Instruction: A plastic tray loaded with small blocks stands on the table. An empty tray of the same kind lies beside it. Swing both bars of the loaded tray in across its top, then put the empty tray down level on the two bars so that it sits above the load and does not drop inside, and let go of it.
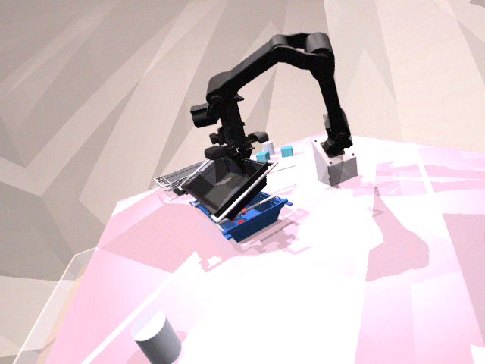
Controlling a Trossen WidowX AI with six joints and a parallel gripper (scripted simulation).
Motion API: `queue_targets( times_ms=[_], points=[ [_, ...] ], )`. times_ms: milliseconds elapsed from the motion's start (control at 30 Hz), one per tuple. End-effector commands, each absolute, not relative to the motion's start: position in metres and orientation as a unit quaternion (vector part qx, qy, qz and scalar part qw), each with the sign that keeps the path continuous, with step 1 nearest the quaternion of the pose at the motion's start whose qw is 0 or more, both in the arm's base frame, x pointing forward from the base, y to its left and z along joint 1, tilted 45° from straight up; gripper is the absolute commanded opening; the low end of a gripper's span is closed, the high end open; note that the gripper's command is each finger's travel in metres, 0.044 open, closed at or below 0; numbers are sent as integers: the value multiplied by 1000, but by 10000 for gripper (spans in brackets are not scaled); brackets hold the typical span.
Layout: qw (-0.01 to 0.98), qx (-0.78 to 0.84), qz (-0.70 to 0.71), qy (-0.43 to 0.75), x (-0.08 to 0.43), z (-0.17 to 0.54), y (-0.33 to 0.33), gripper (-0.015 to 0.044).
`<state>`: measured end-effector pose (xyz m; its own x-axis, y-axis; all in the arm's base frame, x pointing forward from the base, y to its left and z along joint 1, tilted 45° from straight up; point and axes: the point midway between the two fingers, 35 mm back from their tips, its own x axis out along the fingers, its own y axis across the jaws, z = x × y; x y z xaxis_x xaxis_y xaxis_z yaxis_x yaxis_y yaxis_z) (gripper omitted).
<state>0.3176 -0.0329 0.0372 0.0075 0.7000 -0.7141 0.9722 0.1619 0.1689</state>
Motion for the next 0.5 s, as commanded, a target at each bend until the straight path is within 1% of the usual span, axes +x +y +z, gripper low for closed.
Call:
queue_targets(
  times_ms=[0, 467],
  points=[
    [350, 612, -198, 681, 313, 34, -29, 0],
    [350, 612, -197, 681, 307, 25, -22, 0]
  ],
)
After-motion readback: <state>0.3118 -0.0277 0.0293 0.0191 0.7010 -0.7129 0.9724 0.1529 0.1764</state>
